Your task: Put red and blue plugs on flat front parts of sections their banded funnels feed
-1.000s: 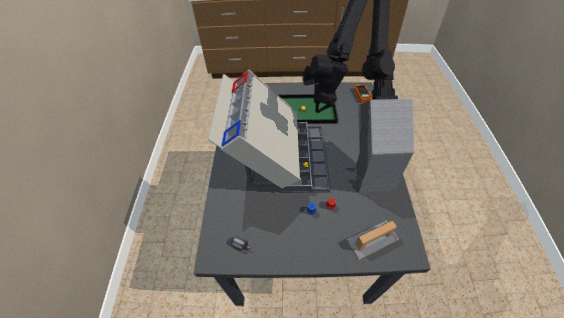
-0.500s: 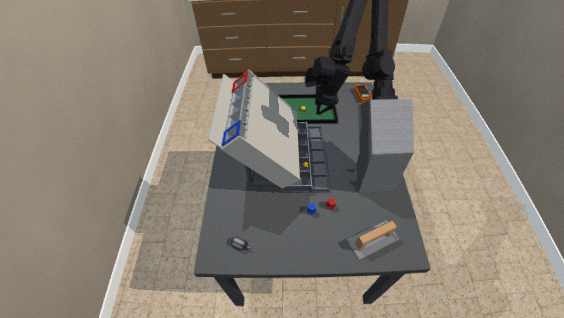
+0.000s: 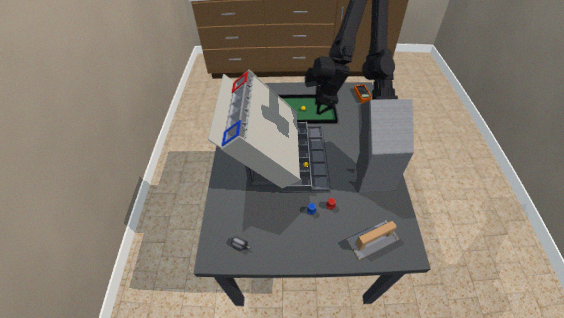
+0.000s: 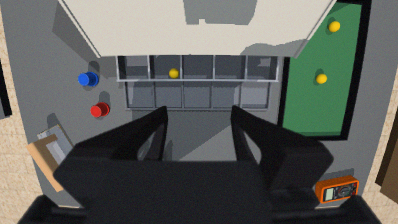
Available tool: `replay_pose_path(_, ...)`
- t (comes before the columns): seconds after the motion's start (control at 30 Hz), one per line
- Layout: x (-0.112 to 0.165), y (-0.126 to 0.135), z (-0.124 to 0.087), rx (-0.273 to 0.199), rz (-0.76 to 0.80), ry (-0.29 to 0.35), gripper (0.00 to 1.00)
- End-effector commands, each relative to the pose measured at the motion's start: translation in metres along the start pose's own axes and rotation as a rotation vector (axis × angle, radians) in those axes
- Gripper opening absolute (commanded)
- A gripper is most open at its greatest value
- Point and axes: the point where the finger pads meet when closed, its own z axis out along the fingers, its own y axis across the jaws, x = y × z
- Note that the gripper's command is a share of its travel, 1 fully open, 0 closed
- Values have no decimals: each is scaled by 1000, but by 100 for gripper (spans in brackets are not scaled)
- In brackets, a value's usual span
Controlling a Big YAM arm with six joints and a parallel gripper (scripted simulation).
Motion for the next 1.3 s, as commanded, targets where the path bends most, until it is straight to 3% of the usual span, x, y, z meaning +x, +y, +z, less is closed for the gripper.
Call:
replay_pose_path(0.0, -16, 4, -5, -10, 27, -42, 56)
replay_pose_path(0.47, -16, 5, -5, -10, 26, -43, 56)
replay_pose_path(0.77, -35, 6, 4, -3, 39, -28, 56)
replay_pose_path(1.27, -34, 7, 4, -4, 35, -28, 56)
